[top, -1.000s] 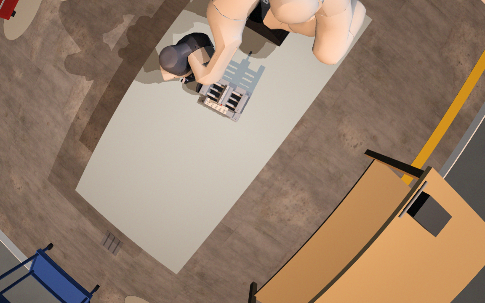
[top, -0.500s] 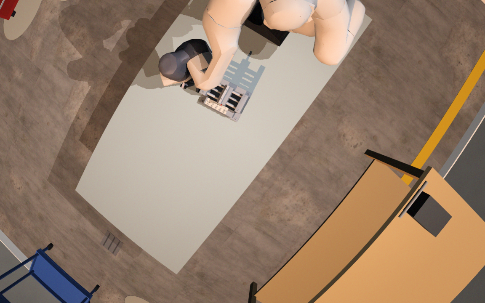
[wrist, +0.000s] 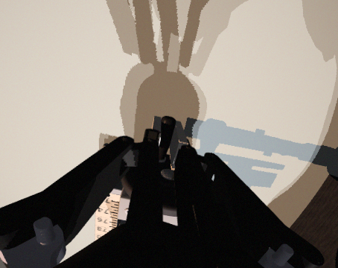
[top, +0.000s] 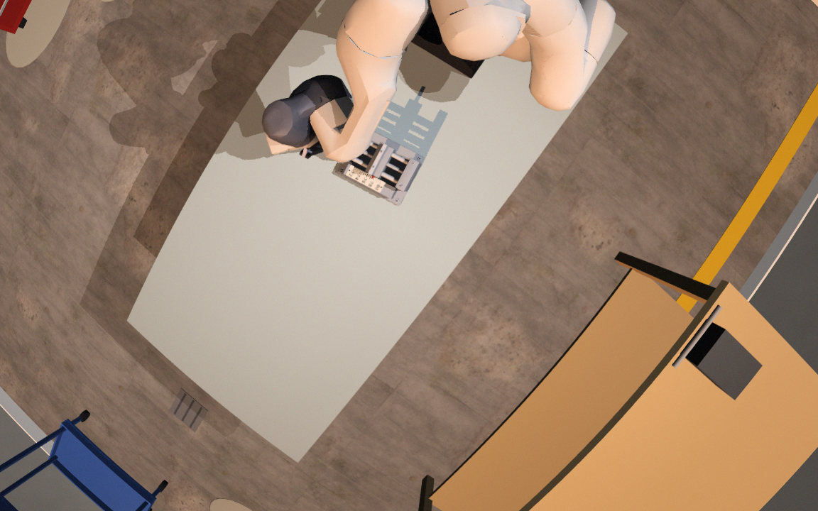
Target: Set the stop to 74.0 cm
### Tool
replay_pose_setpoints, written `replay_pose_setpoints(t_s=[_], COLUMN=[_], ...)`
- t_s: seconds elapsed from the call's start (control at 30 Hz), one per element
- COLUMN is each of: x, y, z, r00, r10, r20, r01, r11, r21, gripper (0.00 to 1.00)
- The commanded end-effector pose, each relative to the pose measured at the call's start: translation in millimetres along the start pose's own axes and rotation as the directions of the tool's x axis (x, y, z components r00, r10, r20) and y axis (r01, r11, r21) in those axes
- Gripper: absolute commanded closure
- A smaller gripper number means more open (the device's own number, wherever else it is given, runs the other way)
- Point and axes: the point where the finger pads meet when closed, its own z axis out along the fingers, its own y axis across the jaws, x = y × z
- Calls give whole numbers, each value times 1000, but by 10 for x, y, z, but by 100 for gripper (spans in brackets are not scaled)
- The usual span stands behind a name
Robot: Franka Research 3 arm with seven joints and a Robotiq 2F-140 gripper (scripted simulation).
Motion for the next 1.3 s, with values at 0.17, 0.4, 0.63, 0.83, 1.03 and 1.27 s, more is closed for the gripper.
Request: replay_pose_setpoints(t_s=[0.17, 0.4, 0.63, 0.83, 1.03, 1.27], x=[4, 5, 5, 4, 4, 3], y=[-147, -225, -208, -149, -67, 11], z=[-93, -285, -415, -523, -595, -631], r00=[1000, 1000, 1000, 1000, 1000, 1000], r10=[8, 8, 8, 8, 8, 8], r20=[0, 0, 0, 0, 0, 0], r01=[-8, -8, -8, -8, -8, -8], r11=[1000, 1000, 1000, 1000, 1000, 1000], r21=[4, 4, 4, 4, 4, 4], gripper=[96, 96, 96, 96, 96, 96])
